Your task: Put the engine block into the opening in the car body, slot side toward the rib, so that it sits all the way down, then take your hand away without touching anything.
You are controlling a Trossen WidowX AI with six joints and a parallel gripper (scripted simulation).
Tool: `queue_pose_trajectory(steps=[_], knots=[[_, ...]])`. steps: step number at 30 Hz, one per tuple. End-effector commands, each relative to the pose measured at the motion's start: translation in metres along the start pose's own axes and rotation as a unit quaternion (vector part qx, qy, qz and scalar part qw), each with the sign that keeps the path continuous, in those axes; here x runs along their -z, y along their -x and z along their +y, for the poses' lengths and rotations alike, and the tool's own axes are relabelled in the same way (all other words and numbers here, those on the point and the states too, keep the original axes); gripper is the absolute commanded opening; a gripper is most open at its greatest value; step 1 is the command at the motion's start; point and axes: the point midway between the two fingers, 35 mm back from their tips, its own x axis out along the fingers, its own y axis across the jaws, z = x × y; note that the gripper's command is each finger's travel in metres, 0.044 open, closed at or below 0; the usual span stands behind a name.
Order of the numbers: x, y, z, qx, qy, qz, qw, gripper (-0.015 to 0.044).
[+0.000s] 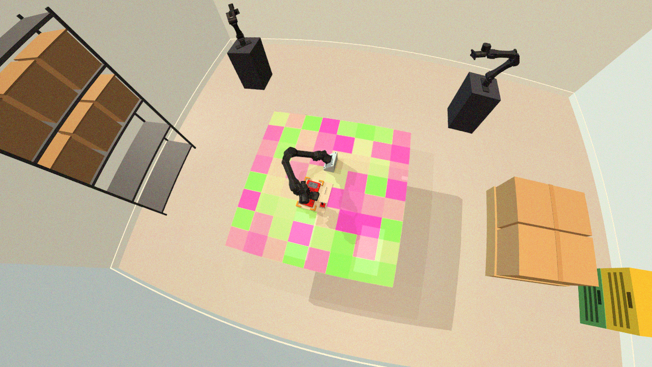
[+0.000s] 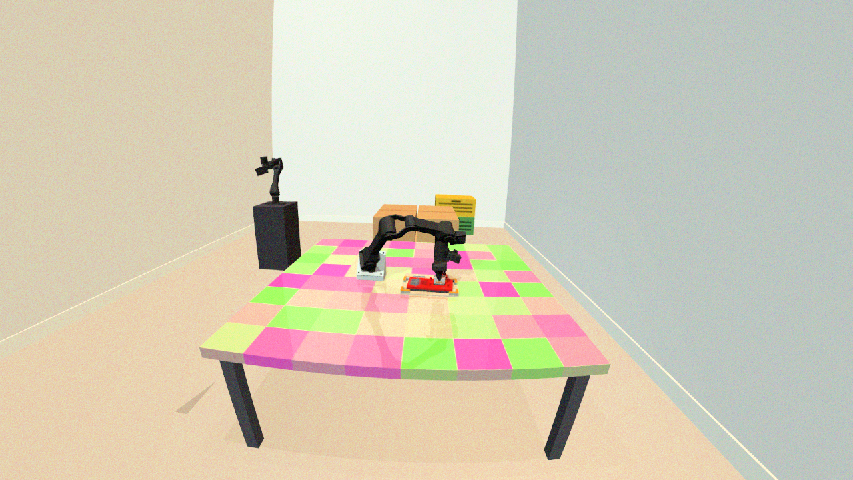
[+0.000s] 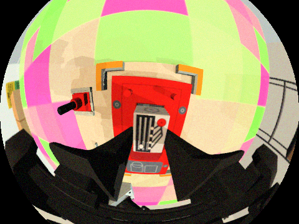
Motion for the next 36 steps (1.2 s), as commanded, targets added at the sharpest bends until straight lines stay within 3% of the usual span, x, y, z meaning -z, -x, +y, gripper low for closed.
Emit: queue_pose_trajectory(steps=[1,29,36], knots=[[-0.0003,-0.0015,-0.0005,0.002,0.002,-0.001,1.000,0.0159],[-0.0003,-0.0094,-0.0006,0.002,0.002,-0.001,1.000,0.0159],[0.0000,-0.0082,0.0000,0.000,0.000,0.000,1.000,0.0343]])
